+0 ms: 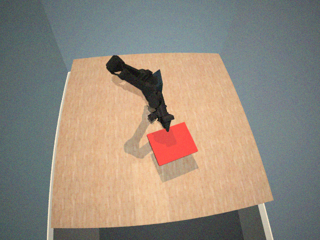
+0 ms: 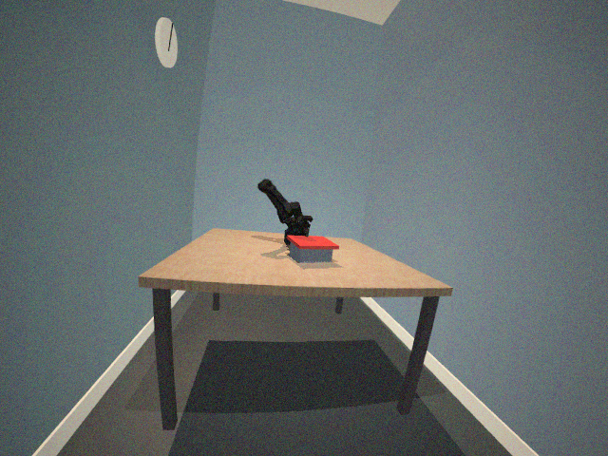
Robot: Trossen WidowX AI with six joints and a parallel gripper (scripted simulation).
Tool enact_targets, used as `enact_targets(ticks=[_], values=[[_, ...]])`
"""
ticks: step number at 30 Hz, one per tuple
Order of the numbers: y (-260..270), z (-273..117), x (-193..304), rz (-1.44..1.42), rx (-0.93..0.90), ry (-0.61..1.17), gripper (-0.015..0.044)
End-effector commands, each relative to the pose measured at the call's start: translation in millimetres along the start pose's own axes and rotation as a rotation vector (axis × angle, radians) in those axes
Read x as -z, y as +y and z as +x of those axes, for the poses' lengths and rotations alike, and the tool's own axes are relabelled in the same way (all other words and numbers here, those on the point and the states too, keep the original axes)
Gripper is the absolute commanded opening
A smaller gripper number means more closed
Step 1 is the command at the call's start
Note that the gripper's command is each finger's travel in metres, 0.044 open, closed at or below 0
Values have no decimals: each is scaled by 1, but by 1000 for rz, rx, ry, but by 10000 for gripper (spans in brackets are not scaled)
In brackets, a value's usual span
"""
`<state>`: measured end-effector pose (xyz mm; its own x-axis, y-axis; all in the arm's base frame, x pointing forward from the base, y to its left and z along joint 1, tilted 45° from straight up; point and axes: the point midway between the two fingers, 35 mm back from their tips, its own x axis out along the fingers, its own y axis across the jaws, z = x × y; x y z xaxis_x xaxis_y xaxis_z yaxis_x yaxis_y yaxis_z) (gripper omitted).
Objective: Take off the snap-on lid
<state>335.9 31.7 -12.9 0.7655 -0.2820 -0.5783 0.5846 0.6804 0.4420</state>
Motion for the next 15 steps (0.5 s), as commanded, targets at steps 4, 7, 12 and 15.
enact_targets(ticks=[4,7,12,15], values=[[0,1,0,-3,1,2,0],[0,1,0,-3,1,2,0],[1,1,0,-3,1,2,0],[3,-1,0,-2,1,2,0]])
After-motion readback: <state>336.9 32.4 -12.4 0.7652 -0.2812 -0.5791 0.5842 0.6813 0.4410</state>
